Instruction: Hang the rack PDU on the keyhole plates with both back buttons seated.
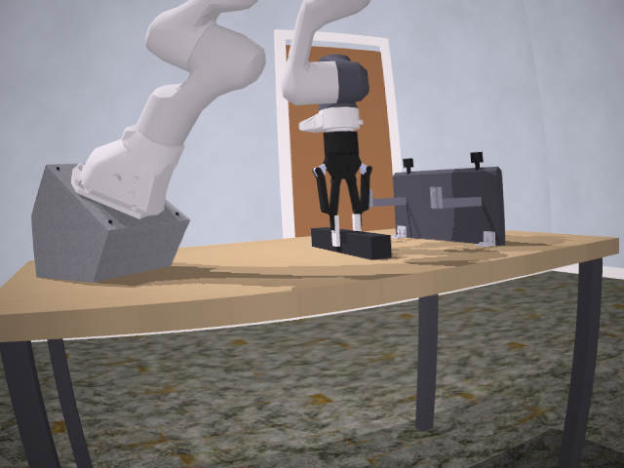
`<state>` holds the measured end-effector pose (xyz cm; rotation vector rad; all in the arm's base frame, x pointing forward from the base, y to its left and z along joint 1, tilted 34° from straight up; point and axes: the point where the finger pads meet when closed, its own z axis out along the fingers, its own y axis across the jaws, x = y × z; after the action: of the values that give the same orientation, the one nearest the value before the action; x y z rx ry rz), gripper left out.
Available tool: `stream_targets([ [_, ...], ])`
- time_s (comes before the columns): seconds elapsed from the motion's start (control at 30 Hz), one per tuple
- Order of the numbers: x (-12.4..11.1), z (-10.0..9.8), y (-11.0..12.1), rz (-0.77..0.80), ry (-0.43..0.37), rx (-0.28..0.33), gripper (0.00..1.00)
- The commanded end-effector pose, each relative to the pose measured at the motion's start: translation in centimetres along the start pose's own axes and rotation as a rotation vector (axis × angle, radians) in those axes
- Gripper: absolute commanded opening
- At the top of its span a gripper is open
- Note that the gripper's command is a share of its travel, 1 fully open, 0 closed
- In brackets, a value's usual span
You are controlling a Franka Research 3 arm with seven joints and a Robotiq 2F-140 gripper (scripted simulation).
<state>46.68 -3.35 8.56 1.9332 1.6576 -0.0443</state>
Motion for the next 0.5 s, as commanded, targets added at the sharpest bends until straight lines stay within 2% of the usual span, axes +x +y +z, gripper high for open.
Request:
stream_targets([
  [0.0, 0.07, 0.0, 0.06, 0.005, 0.002, -0.002, 0.0],
  [0.47, 0.07, -0.88, 0.06, 0.005, 0.002, -0.002, 0.0],
])
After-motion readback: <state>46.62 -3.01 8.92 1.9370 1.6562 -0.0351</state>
